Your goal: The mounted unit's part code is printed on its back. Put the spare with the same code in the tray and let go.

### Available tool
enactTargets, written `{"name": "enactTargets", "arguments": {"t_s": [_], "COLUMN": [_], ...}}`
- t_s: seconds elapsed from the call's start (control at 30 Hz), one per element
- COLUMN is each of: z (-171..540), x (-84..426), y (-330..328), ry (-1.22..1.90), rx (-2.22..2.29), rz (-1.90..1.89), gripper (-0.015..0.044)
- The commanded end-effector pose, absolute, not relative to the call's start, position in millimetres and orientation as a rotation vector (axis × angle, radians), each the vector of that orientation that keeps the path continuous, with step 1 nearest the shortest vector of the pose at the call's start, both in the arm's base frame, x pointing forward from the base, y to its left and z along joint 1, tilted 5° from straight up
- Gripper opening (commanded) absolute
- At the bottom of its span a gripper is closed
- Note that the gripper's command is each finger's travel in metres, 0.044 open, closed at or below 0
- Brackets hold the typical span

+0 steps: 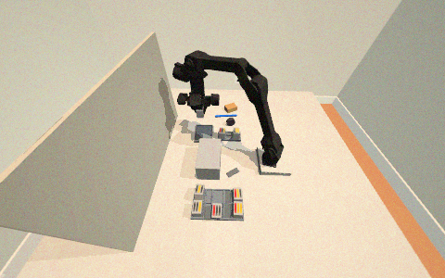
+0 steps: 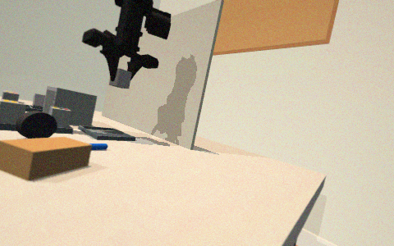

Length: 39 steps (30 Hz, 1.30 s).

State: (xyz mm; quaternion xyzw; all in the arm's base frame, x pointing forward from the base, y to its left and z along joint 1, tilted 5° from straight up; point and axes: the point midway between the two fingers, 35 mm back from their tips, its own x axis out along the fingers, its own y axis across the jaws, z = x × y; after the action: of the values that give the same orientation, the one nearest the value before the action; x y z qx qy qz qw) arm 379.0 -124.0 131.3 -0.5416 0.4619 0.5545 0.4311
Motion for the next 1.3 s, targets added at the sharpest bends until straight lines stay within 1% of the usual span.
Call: {"name": "enactTargets", "arguments": {"t_s": [0.0,1.27], "z": [126.2,99.3], "x": [378.0,379.5], "y": [-124.2,-125.6], "ry": [1.155,1.155], "rx": [-1.348,-1.348], "rz": [1.392,1.392], "gripper": [0.0000,0.0000]}}
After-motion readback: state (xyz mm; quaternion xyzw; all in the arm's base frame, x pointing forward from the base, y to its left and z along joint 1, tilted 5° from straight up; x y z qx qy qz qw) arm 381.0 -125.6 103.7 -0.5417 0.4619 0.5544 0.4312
